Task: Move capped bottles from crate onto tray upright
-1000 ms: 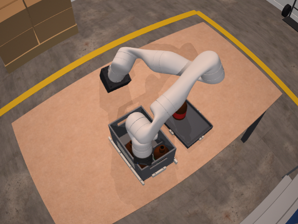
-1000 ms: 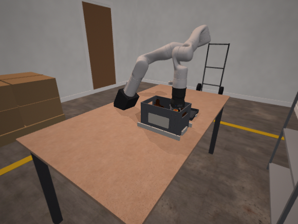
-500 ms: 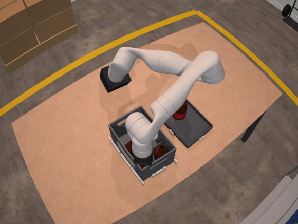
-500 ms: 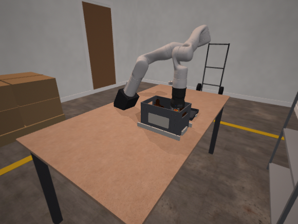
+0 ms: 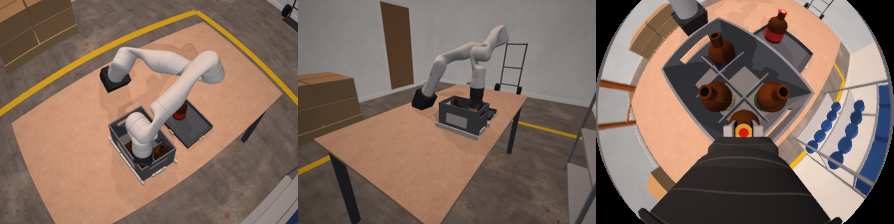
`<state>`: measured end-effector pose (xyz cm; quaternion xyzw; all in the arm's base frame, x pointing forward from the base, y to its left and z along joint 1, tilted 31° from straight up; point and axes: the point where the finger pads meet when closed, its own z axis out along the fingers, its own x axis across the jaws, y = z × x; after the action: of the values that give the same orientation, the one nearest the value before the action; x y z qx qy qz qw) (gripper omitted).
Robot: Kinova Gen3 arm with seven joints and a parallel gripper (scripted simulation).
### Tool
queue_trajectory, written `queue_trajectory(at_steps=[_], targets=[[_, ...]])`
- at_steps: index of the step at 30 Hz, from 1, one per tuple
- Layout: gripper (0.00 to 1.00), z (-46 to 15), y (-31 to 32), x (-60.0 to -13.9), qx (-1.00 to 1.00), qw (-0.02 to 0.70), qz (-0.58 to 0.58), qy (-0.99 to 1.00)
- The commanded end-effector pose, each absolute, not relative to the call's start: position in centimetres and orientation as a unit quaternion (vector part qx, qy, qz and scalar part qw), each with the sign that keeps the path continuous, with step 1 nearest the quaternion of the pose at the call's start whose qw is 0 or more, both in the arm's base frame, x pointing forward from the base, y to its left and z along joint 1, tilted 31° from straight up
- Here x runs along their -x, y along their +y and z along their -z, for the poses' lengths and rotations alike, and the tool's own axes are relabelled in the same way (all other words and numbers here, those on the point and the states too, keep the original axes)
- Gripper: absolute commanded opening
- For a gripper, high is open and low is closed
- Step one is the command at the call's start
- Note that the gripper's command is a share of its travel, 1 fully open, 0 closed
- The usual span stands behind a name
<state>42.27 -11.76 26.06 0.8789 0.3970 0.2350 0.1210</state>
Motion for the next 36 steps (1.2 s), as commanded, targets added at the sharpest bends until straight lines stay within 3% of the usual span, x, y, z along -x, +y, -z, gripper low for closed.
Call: queue_trajectory(at_steps=[1,18,36], targets=[[0.0,-26.1,-11.8,-42.3,-0.879,0.121,-0.236,0.397],[0.0,-26.1,-11.8,-42.3,-0.879,0.121,-0.236,0.397],[0.0,-30.5,-11.8,-39.5,-0.881,0.121,-0.233,0.393]])
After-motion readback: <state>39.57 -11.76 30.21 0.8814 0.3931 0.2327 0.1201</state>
